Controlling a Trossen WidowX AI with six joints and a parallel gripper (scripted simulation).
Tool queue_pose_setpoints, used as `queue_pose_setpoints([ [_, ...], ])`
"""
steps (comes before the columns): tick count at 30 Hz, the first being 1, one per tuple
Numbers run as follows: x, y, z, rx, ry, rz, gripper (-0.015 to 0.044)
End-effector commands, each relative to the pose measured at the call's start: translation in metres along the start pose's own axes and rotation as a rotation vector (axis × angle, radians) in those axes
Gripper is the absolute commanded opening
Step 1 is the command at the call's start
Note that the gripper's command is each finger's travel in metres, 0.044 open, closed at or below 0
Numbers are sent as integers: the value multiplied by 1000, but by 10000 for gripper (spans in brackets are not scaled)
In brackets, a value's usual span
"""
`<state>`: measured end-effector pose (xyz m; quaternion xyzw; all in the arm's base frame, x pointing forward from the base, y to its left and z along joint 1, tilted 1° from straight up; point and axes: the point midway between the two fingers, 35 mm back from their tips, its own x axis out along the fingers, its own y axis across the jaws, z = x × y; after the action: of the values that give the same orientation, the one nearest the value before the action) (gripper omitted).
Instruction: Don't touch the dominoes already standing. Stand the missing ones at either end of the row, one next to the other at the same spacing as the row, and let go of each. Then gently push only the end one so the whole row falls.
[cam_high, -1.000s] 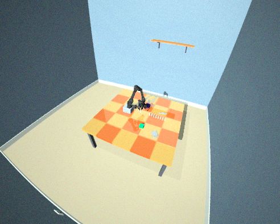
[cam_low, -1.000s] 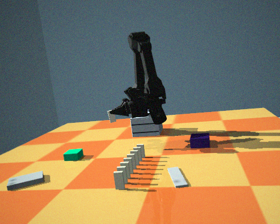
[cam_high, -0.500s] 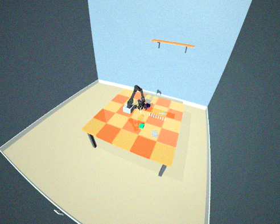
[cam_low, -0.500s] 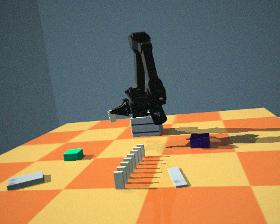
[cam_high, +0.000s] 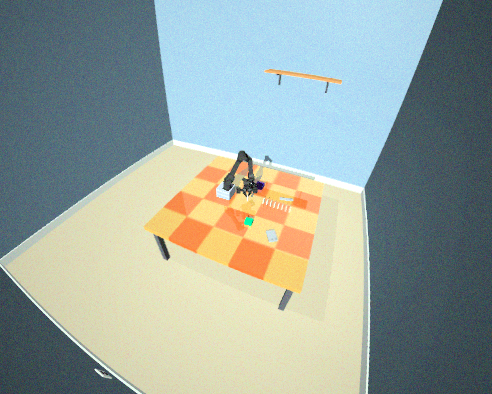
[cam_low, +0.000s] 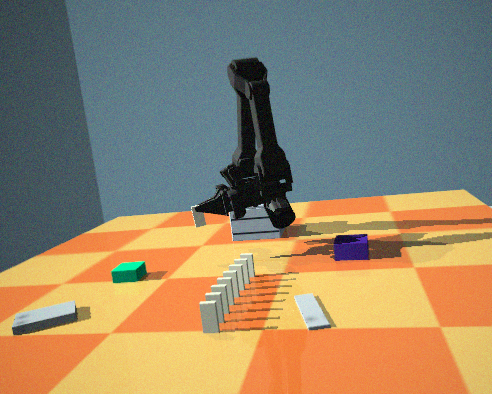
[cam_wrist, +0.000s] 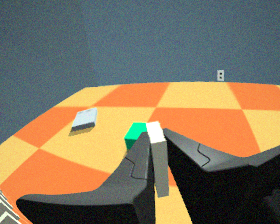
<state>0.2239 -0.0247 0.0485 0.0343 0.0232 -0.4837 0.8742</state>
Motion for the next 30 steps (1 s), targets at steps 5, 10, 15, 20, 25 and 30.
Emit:
queue_pose_setpoints([
  [5, 4, -1, -22, -19, -3, 2, 23],
  [10, 6, -1, -35, -20, -2, 2, 23],
  [15, 8, -1, -47, -20, -2, 2, 23],
  [20, 10, -2, -57, -21, -2, 1, 23],
  [25, 12, -3, -67, -21, -2, 0, 23],
  [30, 14, -4, -75, -22, -4, -1, 23],
])
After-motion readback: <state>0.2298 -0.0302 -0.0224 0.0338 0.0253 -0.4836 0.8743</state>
